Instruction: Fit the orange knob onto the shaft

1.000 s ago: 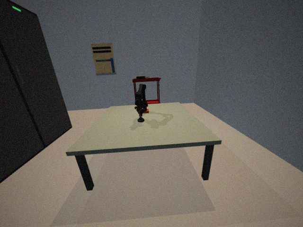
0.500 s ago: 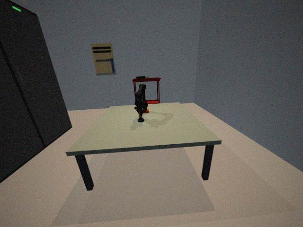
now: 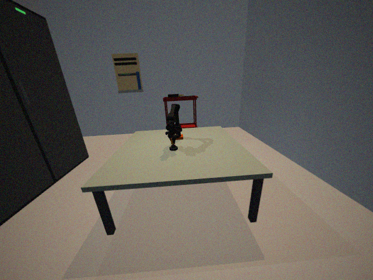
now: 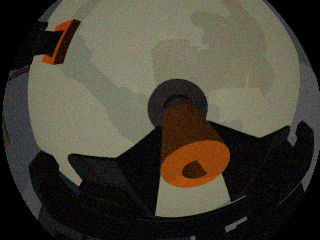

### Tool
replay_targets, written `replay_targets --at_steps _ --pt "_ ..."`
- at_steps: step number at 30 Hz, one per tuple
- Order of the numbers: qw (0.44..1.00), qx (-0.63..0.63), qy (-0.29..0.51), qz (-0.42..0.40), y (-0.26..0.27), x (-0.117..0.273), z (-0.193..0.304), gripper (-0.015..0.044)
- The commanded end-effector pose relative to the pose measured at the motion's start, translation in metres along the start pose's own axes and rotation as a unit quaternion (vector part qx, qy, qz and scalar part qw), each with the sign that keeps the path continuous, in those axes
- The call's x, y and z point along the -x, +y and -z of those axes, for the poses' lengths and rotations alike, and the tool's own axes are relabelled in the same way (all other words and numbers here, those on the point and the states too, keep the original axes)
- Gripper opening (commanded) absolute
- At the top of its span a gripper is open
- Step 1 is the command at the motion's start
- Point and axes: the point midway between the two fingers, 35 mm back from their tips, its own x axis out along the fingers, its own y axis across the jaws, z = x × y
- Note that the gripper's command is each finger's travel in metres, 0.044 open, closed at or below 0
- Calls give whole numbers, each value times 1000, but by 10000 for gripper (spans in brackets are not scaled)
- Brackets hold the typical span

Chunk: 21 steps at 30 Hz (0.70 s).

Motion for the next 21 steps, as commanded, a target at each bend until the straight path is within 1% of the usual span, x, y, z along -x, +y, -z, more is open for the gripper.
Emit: replay_targets --at_steps 1,6,11,21 --pt "1000 3 1 2 -1 3 0 0" --pt "1000 16 1 2 0 5 0 0" --pt "995 103 2 2 1 4 -2 0" --pt "994 108 1 2 2 3 -3 0"
